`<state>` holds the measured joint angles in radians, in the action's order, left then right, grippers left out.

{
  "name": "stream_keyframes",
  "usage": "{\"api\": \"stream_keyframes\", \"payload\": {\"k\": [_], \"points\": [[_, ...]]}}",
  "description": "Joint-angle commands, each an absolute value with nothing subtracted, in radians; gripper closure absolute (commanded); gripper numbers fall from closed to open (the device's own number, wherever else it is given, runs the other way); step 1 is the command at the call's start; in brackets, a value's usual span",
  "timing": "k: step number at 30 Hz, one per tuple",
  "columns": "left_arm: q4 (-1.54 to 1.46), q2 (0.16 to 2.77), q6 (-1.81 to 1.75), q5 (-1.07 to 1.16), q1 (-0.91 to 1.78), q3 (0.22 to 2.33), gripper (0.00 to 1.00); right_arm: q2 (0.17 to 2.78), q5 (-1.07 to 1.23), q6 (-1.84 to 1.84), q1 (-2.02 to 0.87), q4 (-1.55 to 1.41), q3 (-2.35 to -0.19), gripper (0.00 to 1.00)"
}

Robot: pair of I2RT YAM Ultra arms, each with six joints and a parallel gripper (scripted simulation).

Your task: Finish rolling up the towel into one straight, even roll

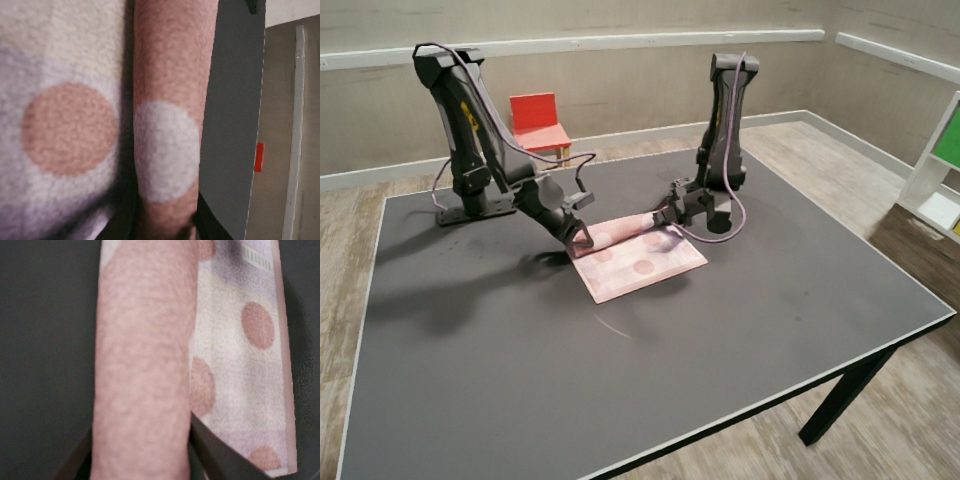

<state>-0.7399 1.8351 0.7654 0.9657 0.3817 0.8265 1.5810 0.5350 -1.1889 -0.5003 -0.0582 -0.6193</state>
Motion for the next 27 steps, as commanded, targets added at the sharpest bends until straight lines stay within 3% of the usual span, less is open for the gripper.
{"api": "stream_keyframes", "payload": {"k": [1, 24, 27], "points": [[-0.74, 1.848, 0.78, 0.978, 0.375, 0.837, 0.68, 1.588, 0.537, -1.18, -0.509, -0.055, -0.65, 0.57], [-0.74, 1.848, 0.78, 0.978, 0.375, 0.837, 0.68, 1.588, 0.537, -1.18, -0.509, -0.054, -0.65, 0.64], [-0.746, 1.845, 0.78, 0.978, 0.375, 0.838, 0.57, 1.588, 0.537, -1.18, -0.509, -0.054, -0.65, 0.64]]}}
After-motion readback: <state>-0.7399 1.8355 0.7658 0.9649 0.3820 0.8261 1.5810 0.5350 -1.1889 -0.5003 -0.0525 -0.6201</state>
